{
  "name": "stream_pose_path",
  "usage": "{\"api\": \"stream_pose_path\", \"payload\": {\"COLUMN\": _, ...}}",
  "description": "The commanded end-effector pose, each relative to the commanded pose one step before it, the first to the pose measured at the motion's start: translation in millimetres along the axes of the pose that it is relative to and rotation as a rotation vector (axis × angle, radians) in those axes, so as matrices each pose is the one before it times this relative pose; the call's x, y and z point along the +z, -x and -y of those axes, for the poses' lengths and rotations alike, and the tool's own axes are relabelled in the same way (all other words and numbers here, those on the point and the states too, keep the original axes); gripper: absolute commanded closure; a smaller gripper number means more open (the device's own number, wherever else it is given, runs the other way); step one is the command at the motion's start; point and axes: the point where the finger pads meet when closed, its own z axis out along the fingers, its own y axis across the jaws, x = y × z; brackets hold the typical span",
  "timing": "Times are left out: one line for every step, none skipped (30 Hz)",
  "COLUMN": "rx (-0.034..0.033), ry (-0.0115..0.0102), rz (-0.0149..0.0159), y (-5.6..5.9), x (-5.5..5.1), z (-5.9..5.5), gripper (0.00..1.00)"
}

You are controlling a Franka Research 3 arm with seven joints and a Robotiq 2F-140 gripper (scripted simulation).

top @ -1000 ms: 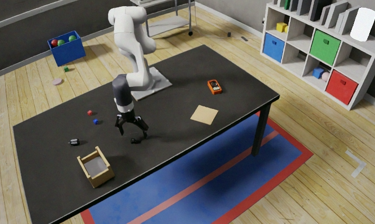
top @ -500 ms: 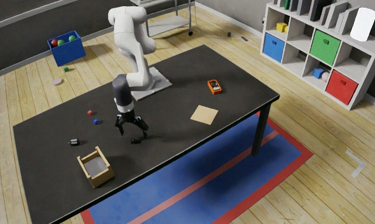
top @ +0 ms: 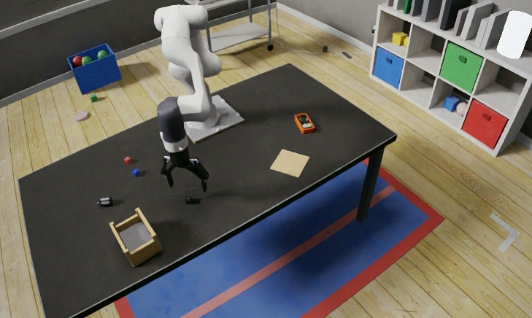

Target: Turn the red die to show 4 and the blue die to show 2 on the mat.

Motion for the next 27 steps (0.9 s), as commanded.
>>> {"api": "stream_pose_path", "payload": {"rx": 0.00570, "ry": -0.00511, "rz": -0.01821, "y": -5.05, "x": -23.54, "z": 1.76, "gripper": 0.00}}
{"api": "stream_pose_path", "payload": {"rx": 0.00000, "ry": 0.00000, "rz": 0.00000, "y": 0.00, "x": -6.37, "z": 0.00, "gripper": 0.00}}
{"api": "stream_pose_path", "payload": {"rx": 0.00000, "ry": 0.00000, "rz": 0.00000, "y": 0.00, "x": -5.77, "z": 0.00, "gripper": 0.00}}
{"api": "stream_pose_path", "payload": {"rx": 0.00000, "ry": 0.00000, "rz": 0.00000, "y": 0.00, "x": -4.94, "z": 0.00, "gripper": 0.00}}
{"api": "stream_pose_path", "payload": {"rx": 0.00000, "ry": 0.00000, "rz": 0.00000, "y": 0.00, "x": 0.00, "z": 0.00, "gripper": 0.00}}
{"api": "stream_pose_path", "payload": {"rx": 0.00000, "ry": 0.00000, "rz": 0.00000, "y": 0.00, "x": 0.00, "z": 0.00, "gripper": 0.00}}
{"api": "stream_pose_path", "payload": {"rx": 0.00000, "ry": 0.00000, "rz": 0.00000, "y": 0.00, "x": -3.95, "z": 0.00, "gripper": 0.00}}
{"api": "stream_pose_path", "payload": {"rx": 0.00000, "ry": 0.00000, "rz": 0.00000, "y": 0.00, "x": -2.94, "z": 0.00, "gripper": 0.00}}
{"api": "stream_pose_path", "payload": {"rx": 0.00000, "ry": 0.00000, "rz": 0.00000, "y": 0.00, "x": -1.97, "z": 0.00, "gripper": 0.00}}
{"api": "stream_pose_path", "payload": {"rx": 0.00000, "ry": 0.00000, "rz": 0.00000, "y": 0.00, "x": -1.11, "z": 0.00, "gripper": 0.00}}
{"api": "stream_pose_path", "payload": {"rx": 0.00000, "ry": 0.00000, "rz": 0.00000, "y": 0.00, "x": -0.45, "z": 0.00, "gripper": 0.00}}
{"api": "stream_pose_path", "payload": {"rx": 0.00000, "ry": 0.00000, "rz": 0.00000, "y": 0.00, "x": -0.07, "z": 0.00, "gripper": 0.00}}
{"api": "stream_pose_path", "payload": {"rx": 0.00000, "ry": 0.00000, "rz": 0.00000, "y": 0.00, "x": 0.00, "z": 0.00, "gripper": 0.00}}
{"api": "stream_pose_path", "payload": {"rx": 0.00000, "ry": 0.00000, "rz": 0.00000, "y": 0.00, "x": 0.00, "z": 0.00, "gripper": 0.00}}
{"api": "stream_pose_path", "payload": {"rx": 0.00000, "ry": 0.00000, "rz": 0.00000, "y": 0.00, "x": 0.00, "z": 0.00, "gripper": 0.00}}
{"api": "stream_pose_path", "payload": {"rx": 0.00000, "ry": 0.00000, "rz": 0.00000, "y": 0.00, "x": 0.00, "z": 0.00, "gripper": 0.00}}
{"api": "stream_pose_path", "payload": {"rx": 0.00000, "ry": 0.00000, "rz": 0.00000, "y": 0.00, "x": 0.00, "z": 0.00, "gripper": 0.00}}
{"api": "stream_pose_path", "payload": {"rx": 0.00000, "ry": 0.00000, "rz": 0.00000, "y": 0.00, "x": 0.00, "z": 0.00, "gripper": 0.00}}
{"api": "stream_pose_path", "payload": {"rx": 0.00190, "ry": -0.00043, "rz": 0.00013, "y": 0.11, "x": -0.03, "z": 2.11, "gripper": 0.00}}
{"api": "stream_pose_path", "payload": {"rx": 0.01149, "ry": -0.00256, "rz": 0.00073, "y": 0.53, "x": -0.17, "z": 12.78, "gripper": 0.00}}
{"api": "stream_pose_path", "payload": {"rx": 0.02617, "ry": -0.00540, "rz": 0.00132, "y": 0.38, "x": -0.32, "z": 28.89, "gripper": 0.00}}
{"api": "stream_pose_path", "payload": {"rx": 0.00000, "ry": 0.00000, "rz": 0.00000, "y": 0.00, "x": 0.00, "z": 0.00, "gripper": 0.00}}
{"api": "stream_pose_path", "payload": {"rx": 0.00000, "ry": 0.00000, "rz": 0.00000, "y": 0.00, "x": 0.00, "z": 0.00, "gripper": 0.00}}
{"api": "stream_pose_path", "payload": {"rx": 0.04185, "ry": -0.00738, "rz": 0.00122, "y": -1.49, "x": -0.22, "z": 45.48, "gripper": 0.00}}
{"api": "stream_pose_path", "payload": {"rx": 0.00000, "ry": 0.00000, "rz": 0.00000, "y": 0.00, "x": 0.00, "z": 0.00, "gripper": 0.00}}
{"api": "stream_pose_path", "payload": {"rx": 0.05526, "ry": -0.00726, "rz": 0.00017, "y": -4.68, "x": 0.47, "z": 30.37, "gripper": 0.00}}
{"api": "stream_pose_path", "payload": {"rx": 0.00000, "ry": 0.00000, "rz": 0.00000, "y": 0.42, "x": 0.08, "z": 16.56, "gripper": 0.00}}
